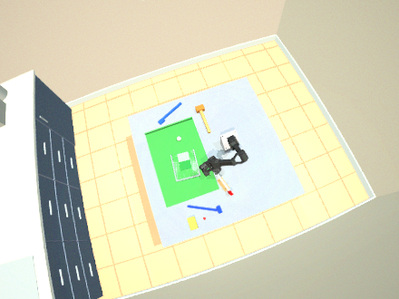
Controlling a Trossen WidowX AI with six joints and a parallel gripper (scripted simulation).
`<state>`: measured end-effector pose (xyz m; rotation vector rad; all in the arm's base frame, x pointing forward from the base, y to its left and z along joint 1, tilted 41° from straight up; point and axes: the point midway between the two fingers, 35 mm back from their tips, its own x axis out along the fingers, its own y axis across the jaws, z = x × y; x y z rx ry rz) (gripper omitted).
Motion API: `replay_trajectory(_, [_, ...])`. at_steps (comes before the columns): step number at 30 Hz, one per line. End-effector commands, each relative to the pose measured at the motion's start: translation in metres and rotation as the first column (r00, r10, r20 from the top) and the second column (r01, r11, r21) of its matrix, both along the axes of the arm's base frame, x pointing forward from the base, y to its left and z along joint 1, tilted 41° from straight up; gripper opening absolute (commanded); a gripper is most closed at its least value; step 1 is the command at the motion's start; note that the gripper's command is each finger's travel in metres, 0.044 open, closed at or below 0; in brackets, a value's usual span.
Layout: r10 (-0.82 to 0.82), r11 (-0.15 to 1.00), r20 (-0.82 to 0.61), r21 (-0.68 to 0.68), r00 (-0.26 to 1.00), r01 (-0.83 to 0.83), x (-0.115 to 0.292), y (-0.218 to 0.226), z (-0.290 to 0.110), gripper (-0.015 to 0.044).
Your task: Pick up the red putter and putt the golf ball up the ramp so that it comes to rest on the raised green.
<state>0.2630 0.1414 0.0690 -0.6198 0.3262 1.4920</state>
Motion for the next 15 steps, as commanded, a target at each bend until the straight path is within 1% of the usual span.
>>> replay_trajectory(1, [-0.001, 1.000, -0.019, -0.003, 1.000, 0.001, -0.0025, 0.0039, -0.0085, 0.0440])
replay_trajectory(8, [-0.001, 1.000, -0.019, -0.003, 1.000, 0.001, -0.0025, 0.0041, -0.0086, 0.0440])
replay_trajectory(15, [0.002, 1.000, -0.006, 0.000, 1.000, -0.002, -0.0008, 0.0039, -0.0052, 0.0256])
